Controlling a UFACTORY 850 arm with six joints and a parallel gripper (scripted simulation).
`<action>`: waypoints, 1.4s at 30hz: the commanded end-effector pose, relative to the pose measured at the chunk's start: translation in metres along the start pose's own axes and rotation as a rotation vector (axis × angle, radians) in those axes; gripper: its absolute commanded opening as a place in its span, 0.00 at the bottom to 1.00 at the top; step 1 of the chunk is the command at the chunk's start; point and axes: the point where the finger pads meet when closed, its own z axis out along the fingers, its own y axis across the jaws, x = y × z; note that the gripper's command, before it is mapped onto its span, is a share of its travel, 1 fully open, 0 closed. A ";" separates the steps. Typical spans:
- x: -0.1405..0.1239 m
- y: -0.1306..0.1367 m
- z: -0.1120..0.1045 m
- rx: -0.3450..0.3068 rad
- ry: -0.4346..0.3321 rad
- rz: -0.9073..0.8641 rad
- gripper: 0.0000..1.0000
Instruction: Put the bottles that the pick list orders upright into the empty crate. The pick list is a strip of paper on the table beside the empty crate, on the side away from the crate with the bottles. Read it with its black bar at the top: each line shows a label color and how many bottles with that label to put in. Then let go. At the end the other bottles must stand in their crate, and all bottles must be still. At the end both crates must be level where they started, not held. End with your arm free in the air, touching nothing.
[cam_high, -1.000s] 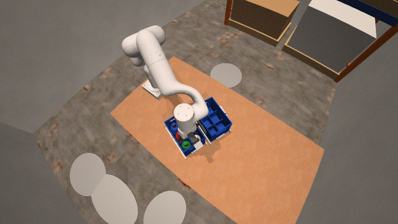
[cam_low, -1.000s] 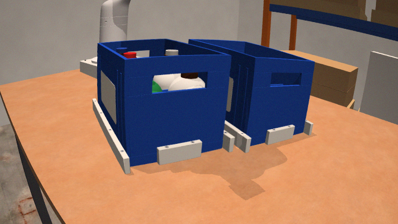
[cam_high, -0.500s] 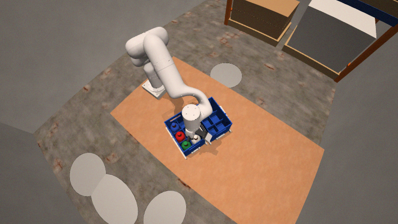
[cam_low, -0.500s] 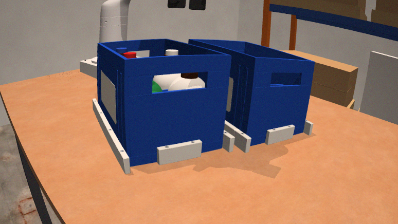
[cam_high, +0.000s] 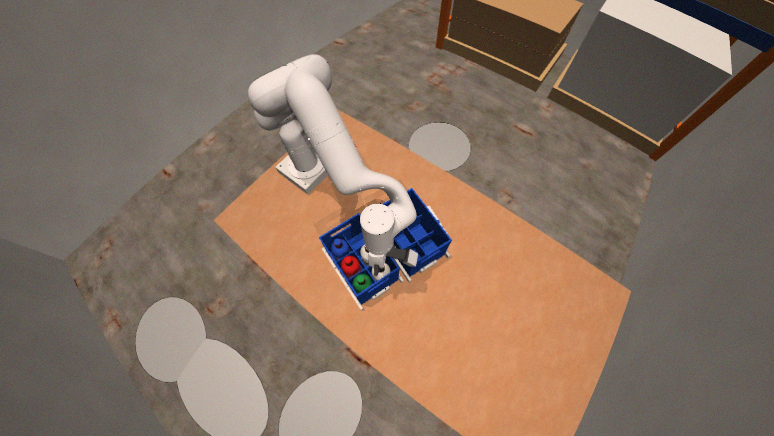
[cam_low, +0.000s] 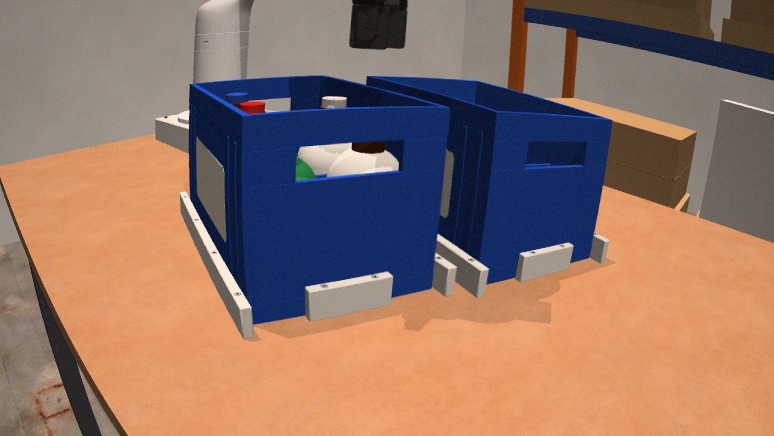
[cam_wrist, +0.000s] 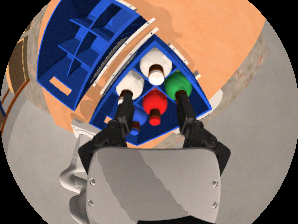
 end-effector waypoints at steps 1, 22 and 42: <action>0.001 0.000 -0.001 -0.001 0.002 -0.001 0.65; 0.001 0.000 0.023 -0.001 0.002 -0.001 0.65; 0.001 0.000 0.047 -0.001 0.002 -0.001 0.65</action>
